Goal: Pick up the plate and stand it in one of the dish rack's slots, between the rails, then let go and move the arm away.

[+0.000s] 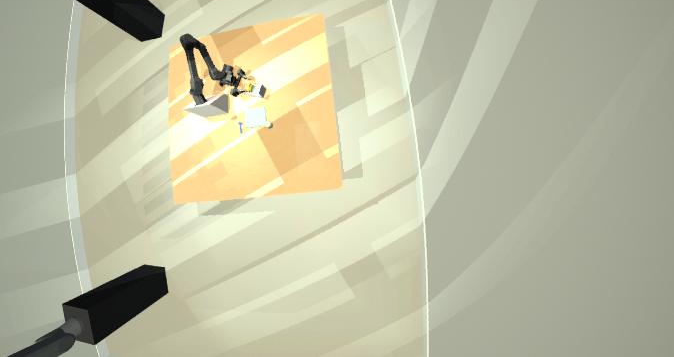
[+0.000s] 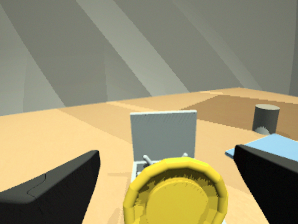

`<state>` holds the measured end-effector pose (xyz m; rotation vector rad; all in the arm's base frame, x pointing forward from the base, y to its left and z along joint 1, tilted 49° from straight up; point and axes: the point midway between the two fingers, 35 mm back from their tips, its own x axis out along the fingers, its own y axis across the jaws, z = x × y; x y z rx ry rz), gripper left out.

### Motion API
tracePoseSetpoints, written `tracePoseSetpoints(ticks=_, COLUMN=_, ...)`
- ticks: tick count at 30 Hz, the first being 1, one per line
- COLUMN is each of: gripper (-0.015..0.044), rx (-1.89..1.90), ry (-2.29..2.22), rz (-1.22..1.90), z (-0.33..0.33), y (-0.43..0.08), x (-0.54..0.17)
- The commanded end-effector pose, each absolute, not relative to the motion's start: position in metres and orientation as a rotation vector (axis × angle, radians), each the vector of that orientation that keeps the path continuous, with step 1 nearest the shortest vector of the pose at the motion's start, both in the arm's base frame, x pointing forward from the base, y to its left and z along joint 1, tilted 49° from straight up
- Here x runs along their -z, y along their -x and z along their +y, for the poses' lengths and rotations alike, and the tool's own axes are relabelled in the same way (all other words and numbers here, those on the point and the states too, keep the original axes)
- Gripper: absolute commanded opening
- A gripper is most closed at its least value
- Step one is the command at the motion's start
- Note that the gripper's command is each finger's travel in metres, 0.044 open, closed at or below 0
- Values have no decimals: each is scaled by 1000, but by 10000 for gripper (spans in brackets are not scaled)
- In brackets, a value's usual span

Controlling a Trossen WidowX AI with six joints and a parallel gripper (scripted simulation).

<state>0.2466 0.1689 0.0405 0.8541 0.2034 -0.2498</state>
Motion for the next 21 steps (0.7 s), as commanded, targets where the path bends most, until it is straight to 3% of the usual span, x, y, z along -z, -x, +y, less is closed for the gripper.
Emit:
tracePoseSetpoints(ticks=1, gripper=400, rx=254, ry=-856, rz=205, z=150, y=-250, x=-59)
tracePoseSetpoints(ticks=10, gripper=400, rx=244, ry=-847, rz=187, z=105, y=-255, x=-99)
tracePoseSetpoints(ticks=21, gripper=400, rx=279, ry=-686, rz=286, z=99, y=-271, x=-88)
